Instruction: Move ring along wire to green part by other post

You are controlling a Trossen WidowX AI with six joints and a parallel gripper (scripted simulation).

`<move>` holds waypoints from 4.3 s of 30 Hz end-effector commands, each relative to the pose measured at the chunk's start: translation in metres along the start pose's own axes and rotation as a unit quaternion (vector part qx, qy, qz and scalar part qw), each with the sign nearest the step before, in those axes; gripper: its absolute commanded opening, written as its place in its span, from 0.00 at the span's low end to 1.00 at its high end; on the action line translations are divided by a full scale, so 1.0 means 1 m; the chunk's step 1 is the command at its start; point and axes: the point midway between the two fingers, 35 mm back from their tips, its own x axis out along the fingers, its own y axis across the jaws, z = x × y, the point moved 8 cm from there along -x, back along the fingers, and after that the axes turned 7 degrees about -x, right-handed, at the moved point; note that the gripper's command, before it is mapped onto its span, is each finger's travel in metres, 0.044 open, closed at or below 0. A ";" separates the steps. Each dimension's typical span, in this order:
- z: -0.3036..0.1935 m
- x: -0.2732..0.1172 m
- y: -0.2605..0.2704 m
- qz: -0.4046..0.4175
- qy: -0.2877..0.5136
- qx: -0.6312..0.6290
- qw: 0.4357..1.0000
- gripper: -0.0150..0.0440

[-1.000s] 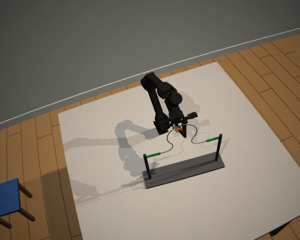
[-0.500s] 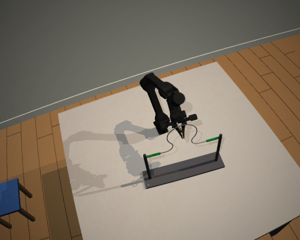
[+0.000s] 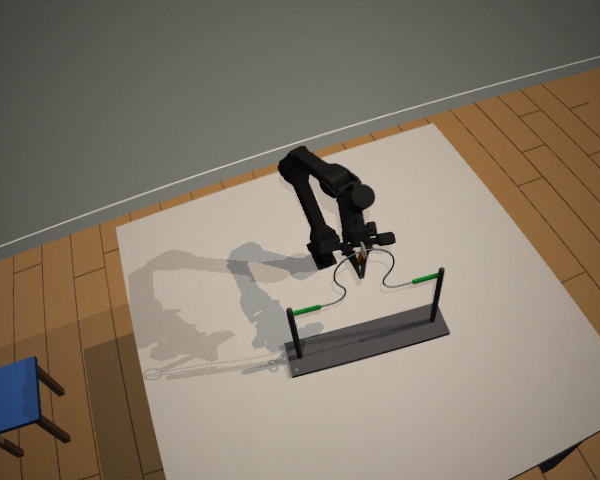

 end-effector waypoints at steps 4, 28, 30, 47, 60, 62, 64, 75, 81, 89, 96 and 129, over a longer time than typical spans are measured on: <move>-0.002 0.001 0.000 -0.028 -0.001 -0.042 0.999 0.00; -0.005 0.002 0.000 -0.115 -0.010 -0.175 0.978 0.00; -0.005 0.002 0.000 -0.122 -0.011 -0.186 0.975 0.00; -0.007 0.003 0.000 -0.181 -0.016 -0.278 0.943 0.00; -0.008 0.004 -0.001 -0.224 -0.019 -0.347 0.911 0.00; -0.008 0.004 -0.001 -0.231 -0.020 -0.357 0.905 0.00; -0.008 0.004 -0.002 -0.237 -0.020 -0.367 0.899 0.00; -0.009 0.005 -0.002 -0.270 -0.022 -0.420 0.867 0.00; -0.009 0.005 -0.003 -0.288 -0.022 -0.449 0.845 0.00; -0.010 0.005 -0.004 -0.312 -0.023 -0.487 0.815 0.00; -0.010 0.005 -0.004 -0.332 -0.023 -0.520 0.787 0.00; -0.010 0.005 -0.007 -0.415 -0.021 -0.655 0.632 0.00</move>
